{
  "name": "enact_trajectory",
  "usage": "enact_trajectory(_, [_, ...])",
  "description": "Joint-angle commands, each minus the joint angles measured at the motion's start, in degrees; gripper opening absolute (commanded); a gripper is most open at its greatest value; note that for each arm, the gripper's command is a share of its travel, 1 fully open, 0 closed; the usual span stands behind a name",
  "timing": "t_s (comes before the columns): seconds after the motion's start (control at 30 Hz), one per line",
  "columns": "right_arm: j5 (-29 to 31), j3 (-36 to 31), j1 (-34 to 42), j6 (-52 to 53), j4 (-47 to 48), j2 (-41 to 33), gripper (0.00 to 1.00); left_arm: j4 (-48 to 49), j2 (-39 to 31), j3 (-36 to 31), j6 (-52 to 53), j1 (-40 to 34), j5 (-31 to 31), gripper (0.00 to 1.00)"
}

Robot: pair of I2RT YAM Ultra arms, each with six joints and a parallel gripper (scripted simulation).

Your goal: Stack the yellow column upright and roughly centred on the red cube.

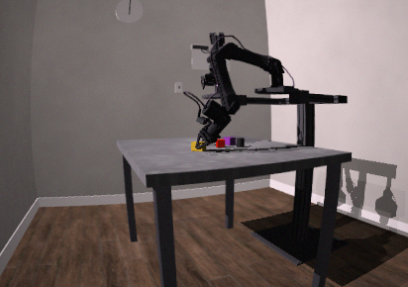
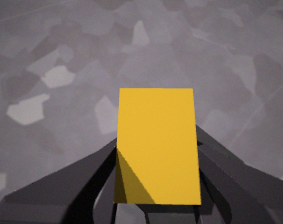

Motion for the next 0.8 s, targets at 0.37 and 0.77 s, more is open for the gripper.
enact_trajectory(0.37, [0.74,1.14,0.67,0.50,-7.37,-4.12,1.00,6.74,-12.51,-12.30,-4.14,-1.99,-1.96,0.35])
enact_trajectory(0.77, [1.64,-0.16,4.22,0.89,-32.46,-27.28,1.00,22.32,-21.34,-33.47,-14.31,-12.48,-8.16,0.35])
